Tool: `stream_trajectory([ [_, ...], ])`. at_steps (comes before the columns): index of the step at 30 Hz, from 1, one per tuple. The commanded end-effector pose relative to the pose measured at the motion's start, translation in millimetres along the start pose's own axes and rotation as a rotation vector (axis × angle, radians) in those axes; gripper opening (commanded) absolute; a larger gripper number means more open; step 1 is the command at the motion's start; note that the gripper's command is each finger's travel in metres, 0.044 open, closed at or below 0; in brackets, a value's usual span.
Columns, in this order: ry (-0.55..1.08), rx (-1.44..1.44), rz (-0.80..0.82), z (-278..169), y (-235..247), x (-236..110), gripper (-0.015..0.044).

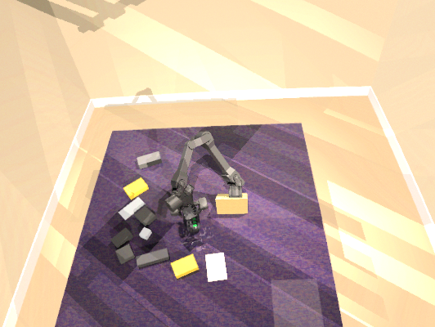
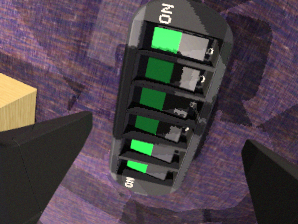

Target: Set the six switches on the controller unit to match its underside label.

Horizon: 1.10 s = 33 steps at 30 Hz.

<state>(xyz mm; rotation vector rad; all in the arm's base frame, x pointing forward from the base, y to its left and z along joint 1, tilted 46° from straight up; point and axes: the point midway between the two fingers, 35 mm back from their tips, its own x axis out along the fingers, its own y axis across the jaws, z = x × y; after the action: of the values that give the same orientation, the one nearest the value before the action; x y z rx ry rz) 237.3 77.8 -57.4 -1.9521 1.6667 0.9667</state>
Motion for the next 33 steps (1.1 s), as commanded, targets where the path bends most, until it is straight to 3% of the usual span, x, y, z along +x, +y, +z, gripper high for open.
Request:
stream_trajectory([
  [1,0.007,0.016,0.004,-16,2,-6,0.044],
  [6,0.017,0.072,0.012,-57,9,-22,0.044],
  [33,0.017,0.072,0.012,-58,7,14,0.044],
])
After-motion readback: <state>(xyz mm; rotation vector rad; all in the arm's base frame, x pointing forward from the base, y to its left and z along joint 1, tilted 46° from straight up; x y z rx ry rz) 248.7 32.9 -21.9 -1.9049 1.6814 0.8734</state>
